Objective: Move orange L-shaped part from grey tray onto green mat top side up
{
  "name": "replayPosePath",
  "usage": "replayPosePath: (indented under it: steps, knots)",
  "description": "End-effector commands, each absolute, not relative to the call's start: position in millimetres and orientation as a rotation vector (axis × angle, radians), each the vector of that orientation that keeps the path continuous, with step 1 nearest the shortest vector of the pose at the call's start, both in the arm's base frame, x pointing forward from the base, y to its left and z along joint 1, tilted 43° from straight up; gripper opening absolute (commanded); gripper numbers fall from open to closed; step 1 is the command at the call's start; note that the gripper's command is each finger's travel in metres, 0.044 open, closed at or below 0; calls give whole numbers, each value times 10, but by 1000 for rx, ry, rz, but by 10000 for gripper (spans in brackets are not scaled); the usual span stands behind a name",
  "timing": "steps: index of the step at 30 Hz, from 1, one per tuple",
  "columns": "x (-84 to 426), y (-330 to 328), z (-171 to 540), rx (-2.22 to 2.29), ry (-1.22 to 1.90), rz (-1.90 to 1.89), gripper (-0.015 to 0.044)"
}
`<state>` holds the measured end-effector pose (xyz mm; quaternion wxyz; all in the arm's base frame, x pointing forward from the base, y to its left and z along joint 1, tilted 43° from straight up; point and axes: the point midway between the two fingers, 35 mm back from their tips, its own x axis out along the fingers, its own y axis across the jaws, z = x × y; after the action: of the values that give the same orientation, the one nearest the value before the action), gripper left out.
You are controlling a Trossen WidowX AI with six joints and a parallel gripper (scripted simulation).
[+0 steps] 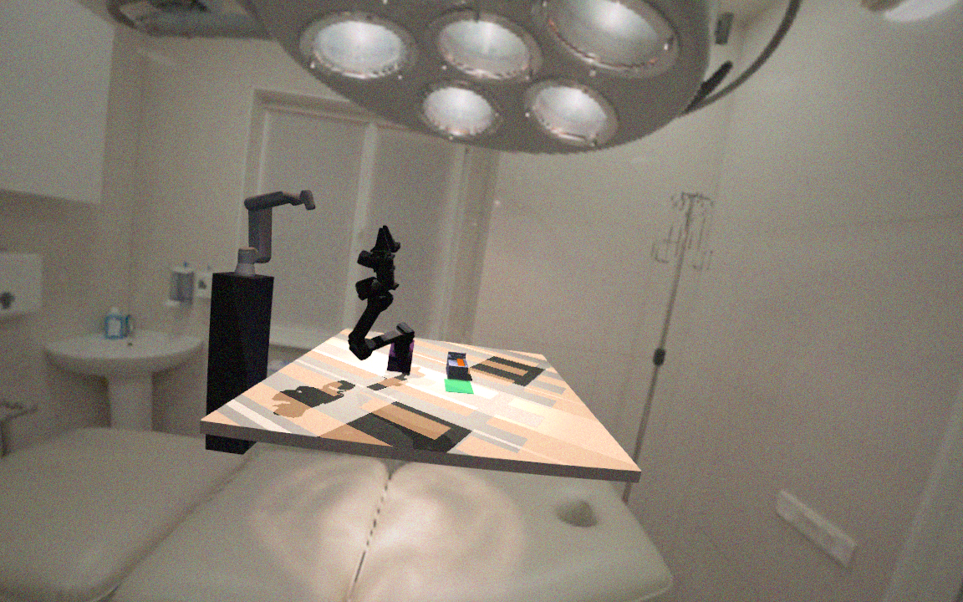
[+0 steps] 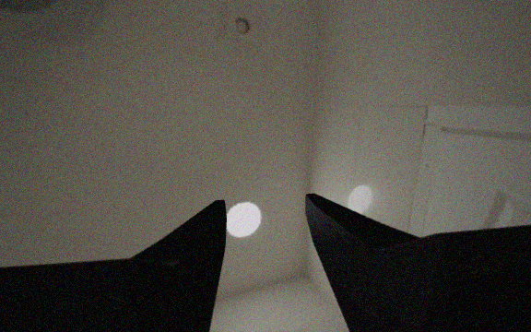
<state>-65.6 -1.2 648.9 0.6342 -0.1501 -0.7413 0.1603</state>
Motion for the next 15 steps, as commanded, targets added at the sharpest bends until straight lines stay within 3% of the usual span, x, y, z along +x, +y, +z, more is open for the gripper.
replayPosePath:
  steps: [1,15]
  knots:
    - [-217,506,6442,-374,-1529,480,180]
    - [1351,2015,5638,-362,-811,783,180]
